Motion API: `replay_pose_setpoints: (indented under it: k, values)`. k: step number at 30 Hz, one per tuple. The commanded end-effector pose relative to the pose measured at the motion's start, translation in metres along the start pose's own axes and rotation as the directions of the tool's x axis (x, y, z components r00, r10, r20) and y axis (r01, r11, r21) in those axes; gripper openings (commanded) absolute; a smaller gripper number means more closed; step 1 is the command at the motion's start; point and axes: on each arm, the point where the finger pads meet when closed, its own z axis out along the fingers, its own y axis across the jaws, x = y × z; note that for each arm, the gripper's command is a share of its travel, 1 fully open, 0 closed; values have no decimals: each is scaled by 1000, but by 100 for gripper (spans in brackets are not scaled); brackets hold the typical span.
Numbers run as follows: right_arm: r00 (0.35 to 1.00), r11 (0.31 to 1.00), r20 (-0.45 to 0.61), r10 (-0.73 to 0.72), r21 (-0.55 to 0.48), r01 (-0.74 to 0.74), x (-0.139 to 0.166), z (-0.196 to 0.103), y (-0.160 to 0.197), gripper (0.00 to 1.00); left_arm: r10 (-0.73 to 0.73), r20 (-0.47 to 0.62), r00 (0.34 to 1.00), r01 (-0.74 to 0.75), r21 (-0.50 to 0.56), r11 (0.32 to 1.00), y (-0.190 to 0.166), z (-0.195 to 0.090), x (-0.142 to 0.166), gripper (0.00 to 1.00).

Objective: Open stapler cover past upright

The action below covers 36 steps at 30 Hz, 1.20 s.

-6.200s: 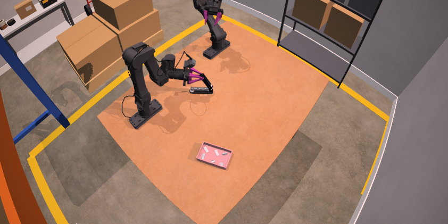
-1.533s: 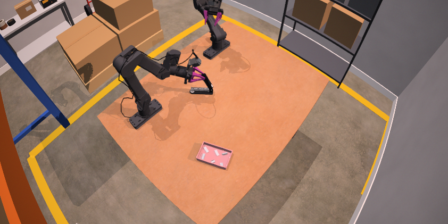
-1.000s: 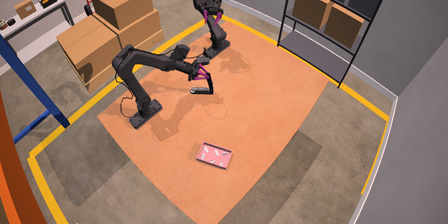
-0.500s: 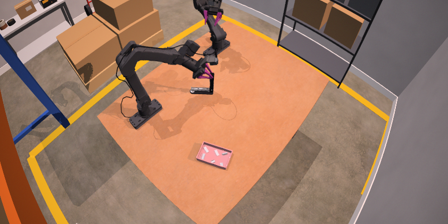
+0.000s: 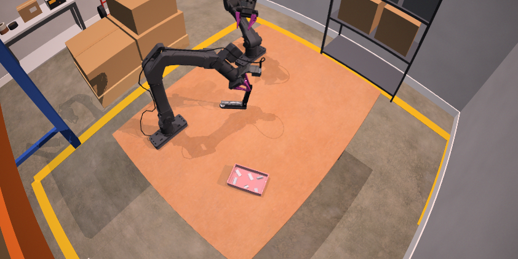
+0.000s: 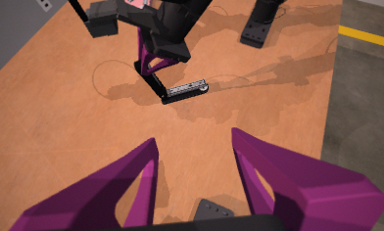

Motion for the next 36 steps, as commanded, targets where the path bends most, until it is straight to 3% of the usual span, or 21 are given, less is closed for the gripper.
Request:
replay_pose_setpoints:
  k: [1,11,23,25,26,36]
  values:
    - [999,1000,-49,1,-17,-2,-11,-2,3,17,13,21,1000,-13,12,1000,-8,-7,-5,55]
    - [989,1000,-147,-2,-21,-1,-17,7,3,17,13,21,1000,-13,12,1000,-8,-7,-5,55]
    - [989,1000,-147,2,-22,-5,-17,7,5,17,13,21,1000,-13,12,1000,-8,-7,-5,55]
    - [989,1000,-147,2,-23,-5,-17,7,5,40,13,21,1000,-13,12,1000,-8,-7,-5,55]
    - [989,1000,-147,2,-23,-5,-17,7,5,44,13,21,1000,-13,12,1000,-8,-7,-5,55]
    - [992,1000,-127,5,-20,-8,-34,-11,1,44,13,21,1000,-13,12,1000,-8,-7,-5,55]
